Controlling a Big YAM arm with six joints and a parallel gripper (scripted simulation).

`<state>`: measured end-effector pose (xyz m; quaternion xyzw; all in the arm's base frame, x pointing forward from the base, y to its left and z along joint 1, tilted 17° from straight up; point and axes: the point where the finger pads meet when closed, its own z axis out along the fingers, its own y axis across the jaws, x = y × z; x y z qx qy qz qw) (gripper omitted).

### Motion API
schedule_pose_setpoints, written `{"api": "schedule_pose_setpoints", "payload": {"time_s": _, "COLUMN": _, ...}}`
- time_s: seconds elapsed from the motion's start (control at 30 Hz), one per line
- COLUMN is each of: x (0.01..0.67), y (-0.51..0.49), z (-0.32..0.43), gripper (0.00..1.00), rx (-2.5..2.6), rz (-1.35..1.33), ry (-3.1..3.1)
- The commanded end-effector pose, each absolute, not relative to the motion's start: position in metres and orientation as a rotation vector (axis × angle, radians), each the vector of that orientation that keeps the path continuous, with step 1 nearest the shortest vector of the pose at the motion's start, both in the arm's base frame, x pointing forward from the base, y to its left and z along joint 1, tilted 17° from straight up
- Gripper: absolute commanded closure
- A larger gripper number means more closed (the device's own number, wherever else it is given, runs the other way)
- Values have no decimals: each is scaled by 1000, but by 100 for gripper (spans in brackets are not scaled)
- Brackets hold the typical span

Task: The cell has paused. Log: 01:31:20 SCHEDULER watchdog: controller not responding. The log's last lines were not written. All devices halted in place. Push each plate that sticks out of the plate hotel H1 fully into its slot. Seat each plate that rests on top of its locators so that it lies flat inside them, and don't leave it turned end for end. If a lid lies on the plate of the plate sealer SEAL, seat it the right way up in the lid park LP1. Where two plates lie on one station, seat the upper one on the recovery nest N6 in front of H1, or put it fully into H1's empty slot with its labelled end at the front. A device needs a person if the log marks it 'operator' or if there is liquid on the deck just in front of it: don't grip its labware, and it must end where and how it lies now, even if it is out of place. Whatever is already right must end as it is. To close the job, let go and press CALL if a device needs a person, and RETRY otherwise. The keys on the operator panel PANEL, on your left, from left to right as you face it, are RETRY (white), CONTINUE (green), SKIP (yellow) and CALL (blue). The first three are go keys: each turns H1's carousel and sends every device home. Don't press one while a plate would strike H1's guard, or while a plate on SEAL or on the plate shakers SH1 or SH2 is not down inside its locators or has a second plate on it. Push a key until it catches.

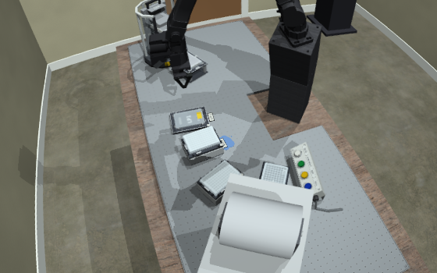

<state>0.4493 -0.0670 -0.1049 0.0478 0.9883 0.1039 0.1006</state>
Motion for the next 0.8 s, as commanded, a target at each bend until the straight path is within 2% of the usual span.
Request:
{"api": "schedule_pose_setpoints", "payload": {"time_s": 0.0, "x": 443, "y": -68, "z": -111, "gripper": 0, "rx": 138, "rz": 316, "ry": 2938}}
{"api": "schedule_pose_setpoints", "payload": {"time_s": 0.33, "x": 443, "y": -68, "z": -111, "gripper": 0, "rx": 138, "rz": 316, "ry": 2938}}
{"api": "schedule_pose_setpoints", "payload": {"time_s": 0.6, "x": 454, "y": -37, "z": -91, "gripper": 0, "rx": -268, "rz": 251, "ry": 2865}}
{"api": "schedule_pose_setpoints", "payload": {"time_s": 0.77, "x": 453, "y": -20, "z": -89, "gripper": 0, "rx": -267, "rz": 254, "ry": 2869}}
